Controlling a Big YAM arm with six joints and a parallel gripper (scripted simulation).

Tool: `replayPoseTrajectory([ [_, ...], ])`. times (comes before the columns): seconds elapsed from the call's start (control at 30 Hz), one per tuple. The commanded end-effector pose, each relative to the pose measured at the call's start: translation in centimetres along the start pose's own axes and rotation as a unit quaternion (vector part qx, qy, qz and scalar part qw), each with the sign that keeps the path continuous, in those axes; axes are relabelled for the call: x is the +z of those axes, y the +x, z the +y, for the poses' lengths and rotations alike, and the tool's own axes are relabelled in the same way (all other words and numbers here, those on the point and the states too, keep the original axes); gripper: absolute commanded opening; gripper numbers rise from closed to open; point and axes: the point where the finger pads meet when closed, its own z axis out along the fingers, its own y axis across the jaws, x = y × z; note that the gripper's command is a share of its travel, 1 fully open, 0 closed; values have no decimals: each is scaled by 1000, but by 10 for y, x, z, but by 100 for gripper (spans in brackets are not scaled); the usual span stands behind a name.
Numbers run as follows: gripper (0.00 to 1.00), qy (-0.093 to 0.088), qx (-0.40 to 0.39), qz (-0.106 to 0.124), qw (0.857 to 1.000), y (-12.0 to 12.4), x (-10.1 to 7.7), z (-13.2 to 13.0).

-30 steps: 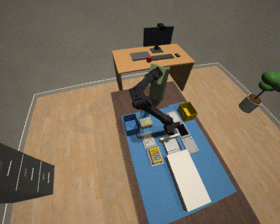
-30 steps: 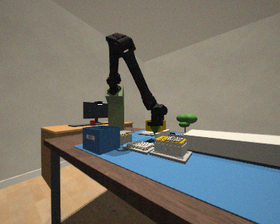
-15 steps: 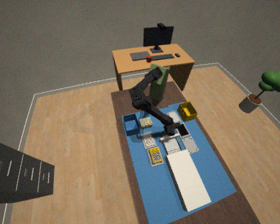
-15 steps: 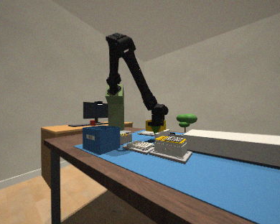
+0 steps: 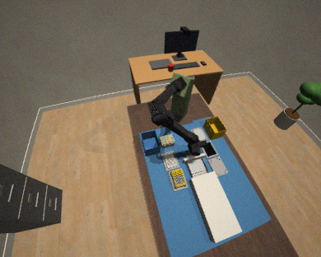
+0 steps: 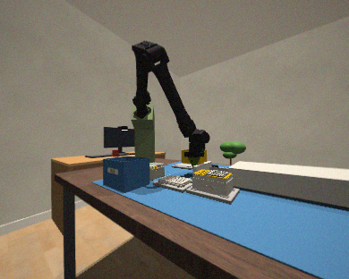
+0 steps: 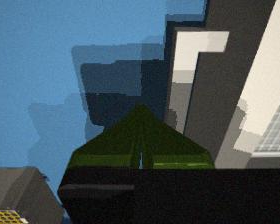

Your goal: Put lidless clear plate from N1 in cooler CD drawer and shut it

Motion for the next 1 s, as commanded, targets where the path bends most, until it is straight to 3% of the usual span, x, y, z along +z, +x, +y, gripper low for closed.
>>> replayPoseTrajectory([
  [0.0, 0, -4, -10, -10, 1000, -17, -3, 5],
  [0.23, 0, -4, -10, -10, 1000, -17, -3, 5],
  [0.97, 0, 2, -8, -12, 1000, -20, -5, -29],
])
